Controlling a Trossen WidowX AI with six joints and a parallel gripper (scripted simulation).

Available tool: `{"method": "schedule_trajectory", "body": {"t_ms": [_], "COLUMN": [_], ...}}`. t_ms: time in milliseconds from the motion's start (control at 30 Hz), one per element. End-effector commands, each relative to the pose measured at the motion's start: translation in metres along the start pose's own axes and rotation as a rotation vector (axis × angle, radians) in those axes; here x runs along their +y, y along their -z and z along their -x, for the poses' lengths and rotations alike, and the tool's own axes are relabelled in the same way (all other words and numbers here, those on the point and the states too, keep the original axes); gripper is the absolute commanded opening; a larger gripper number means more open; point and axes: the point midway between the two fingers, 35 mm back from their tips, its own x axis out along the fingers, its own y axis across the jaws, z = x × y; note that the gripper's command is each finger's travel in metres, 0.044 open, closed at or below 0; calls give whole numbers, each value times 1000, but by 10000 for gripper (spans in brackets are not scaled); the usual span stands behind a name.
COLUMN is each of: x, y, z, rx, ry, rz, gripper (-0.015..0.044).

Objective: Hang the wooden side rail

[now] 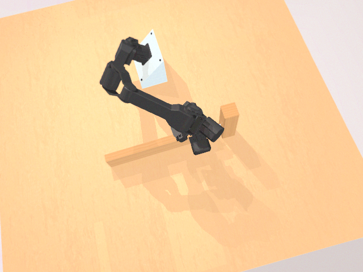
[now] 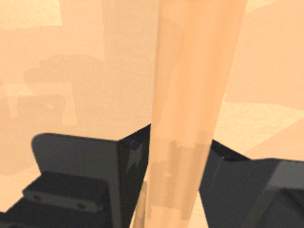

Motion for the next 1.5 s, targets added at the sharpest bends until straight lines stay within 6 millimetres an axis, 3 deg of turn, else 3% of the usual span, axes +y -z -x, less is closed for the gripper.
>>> {"method": "schedule_trajectory", "body": {"t_ms": [0, 1467], "x": [1, 1], "y": [1, 1], "z": [5, 12], "rx": [2, 3], "ry": [-9, -8], "rz": [2, 2], "gripper": [0, 0]}}
